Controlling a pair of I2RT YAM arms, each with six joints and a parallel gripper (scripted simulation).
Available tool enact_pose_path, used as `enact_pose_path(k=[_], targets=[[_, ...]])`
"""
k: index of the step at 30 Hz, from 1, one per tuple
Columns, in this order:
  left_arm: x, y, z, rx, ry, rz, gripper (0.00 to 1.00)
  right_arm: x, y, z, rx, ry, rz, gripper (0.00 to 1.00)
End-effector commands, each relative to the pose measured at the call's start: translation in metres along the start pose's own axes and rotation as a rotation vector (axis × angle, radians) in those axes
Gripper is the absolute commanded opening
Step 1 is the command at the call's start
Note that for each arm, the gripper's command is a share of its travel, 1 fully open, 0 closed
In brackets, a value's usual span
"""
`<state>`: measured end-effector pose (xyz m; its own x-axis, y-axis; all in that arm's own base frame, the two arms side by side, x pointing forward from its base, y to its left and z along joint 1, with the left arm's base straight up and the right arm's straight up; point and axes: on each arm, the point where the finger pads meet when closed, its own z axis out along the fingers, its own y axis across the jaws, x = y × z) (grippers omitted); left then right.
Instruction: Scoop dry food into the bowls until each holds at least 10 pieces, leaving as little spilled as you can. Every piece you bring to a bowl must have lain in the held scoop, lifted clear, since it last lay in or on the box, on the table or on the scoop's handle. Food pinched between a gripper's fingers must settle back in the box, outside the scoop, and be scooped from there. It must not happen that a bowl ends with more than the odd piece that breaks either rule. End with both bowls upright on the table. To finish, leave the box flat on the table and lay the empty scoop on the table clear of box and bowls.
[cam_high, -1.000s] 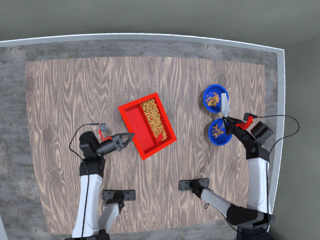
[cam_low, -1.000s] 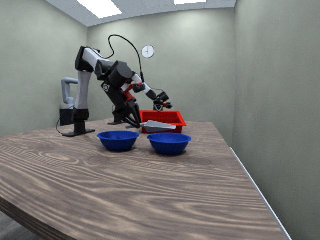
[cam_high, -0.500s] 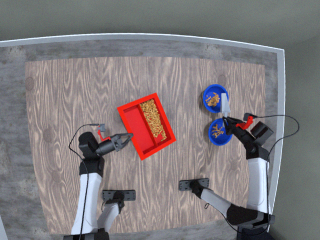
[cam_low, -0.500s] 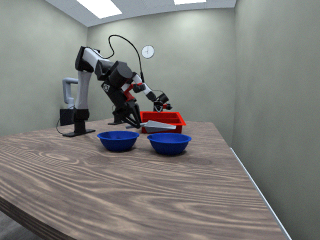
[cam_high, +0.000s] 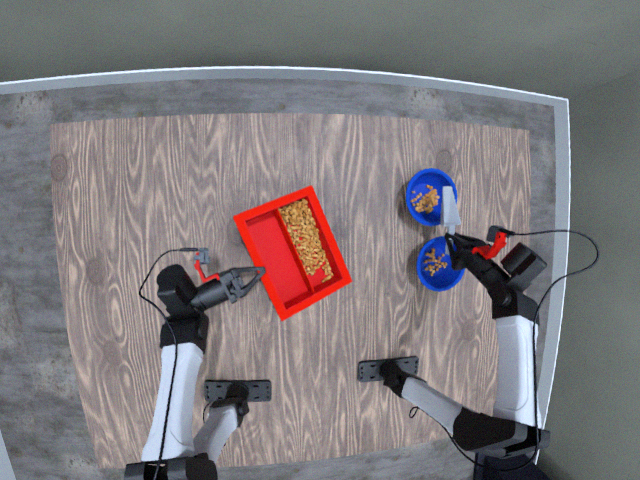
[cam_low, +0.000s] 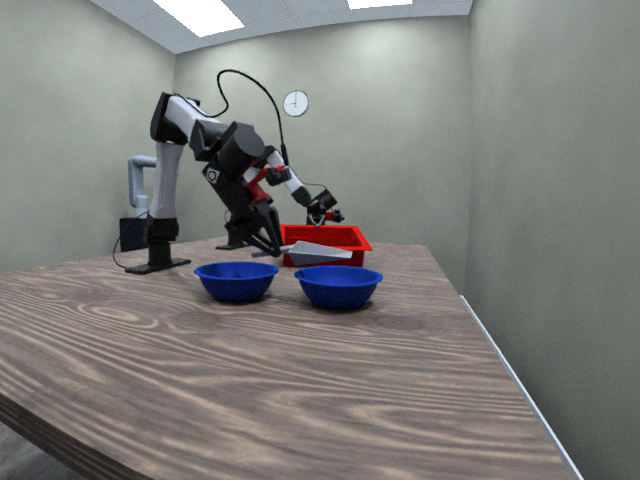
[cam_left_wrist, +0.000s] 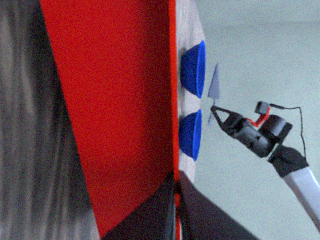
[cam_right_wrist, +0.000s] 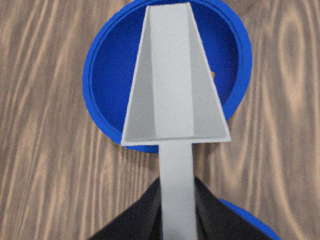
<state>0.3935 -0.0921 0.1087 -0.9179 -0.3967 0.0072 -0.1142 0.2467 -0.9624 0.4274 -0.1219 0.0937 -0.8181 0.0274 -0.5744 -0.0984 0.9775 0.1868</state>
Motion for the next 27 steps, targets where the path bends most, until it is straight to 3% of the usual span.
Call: enact_pose_path(k=[1, 3, 6, 14, 15, 19, 22, 27], targets=[[-0.005, -0.011, 0.000, 0.045, -0.004, 0.049, 0.00, -0.020, 0.004, -0.002, -0.006, -0.066, -0.050, 0.00], [0.000, -0.025, 0.000, 0.058, -0.002, 0.090, 0.00, -0.020, 0.004, -0.002, -0.006, -0.066, -0.050, 0.00], [-0.004, -0.004, 0.001, 0.052, -0.001, 0.032, 0.00, -0.020, 0.004, -0.002, -0.006, -0.066, -0.050, 0.00], [-0.003, -0.012, 0.000, 0.070, 0.000, 0.061, 0.00, -0.020, 0.004, -0.002, -0.006, -0.066, -0.050, 0.00], [0.001, 0.002, 0.001, 0.059, 0.009, 0.003, 0.00, -0.020, 0.004, -0.002, -0.006, -0.066, -0.050, 0.00], [0.000, -0.011, 0.000, 0.073, 0.007, 0.045, 0.00, -0.020, 0.004, -0.002, -0.006, -0.066, -0.050, 0.00], [-0.001, 0.005, -0.001, 0.069, 0.005, -0.001, 0.00, -0.020, 0.004, -0.002, -0.006, -0.066, -0.050, 0.00], [0.001, 0.001, -0.002, 0.081, 0.006, 0.017, 0.00, -0.020, 0.004, -0.002, -0.006, -0.066, -0.050, 0.00]])
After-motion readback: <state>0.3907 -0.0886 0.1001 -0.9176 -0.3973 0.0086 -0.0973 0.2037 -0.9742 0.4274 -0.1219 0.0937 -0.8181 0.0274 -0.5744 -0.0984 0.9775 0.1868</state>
